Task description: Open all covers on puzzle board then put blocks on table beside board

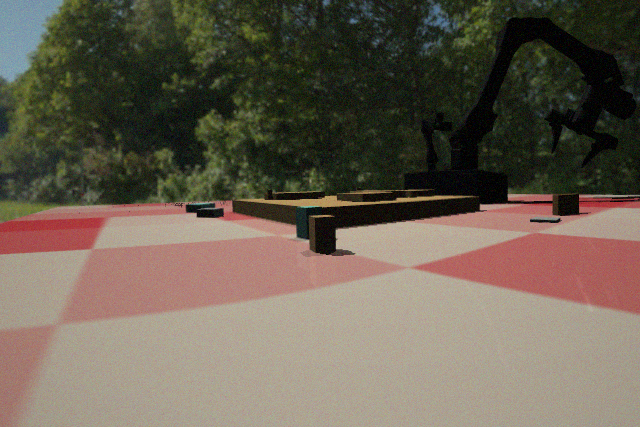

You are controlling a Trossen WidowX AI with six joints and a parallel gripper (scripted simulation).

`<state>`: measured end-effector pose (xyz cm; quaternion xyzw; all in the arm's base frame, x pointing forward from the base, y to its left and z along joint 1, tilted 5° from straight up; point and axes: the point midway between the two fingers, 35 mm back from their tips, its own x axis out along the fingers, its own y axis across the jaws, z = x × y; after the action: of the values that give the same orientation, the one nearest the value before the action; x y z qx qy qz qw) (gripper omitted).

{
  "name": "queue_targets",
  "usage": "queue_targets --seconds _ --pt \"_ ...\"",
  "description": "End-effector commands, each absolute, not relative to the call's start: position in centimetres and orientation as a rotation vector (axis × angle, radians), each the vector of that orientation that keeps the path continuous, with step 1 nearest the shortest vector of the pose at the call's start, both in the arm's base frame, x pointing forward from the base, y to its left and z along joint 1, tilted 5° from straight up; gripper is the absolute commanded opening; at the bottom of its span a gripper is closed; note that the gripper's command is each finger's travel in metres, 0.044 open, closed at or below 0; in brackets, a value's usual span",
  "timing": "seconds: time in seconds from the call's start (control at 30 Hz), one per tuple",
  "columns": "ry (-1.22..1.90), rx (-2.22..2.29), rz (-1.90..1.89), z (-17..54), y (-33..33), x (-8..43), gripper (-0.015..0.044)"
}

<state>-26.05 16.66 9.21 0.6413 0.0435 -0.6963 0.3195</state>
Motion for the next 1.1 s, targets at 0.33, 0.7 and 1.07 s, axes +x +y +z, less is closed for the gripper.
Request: queue_targets --seconds 0.33,0.7,1.07 --pt "-0.096 1.817 -1.997 9.0 21.1 -22.7 0.0111" --pt "-0.414 1.967 -2.168 8.4 25.4 -17.8 0.0000" --pt "-0.790 2.080 -2.300 7.6 28.3 -12.4 0.0000"
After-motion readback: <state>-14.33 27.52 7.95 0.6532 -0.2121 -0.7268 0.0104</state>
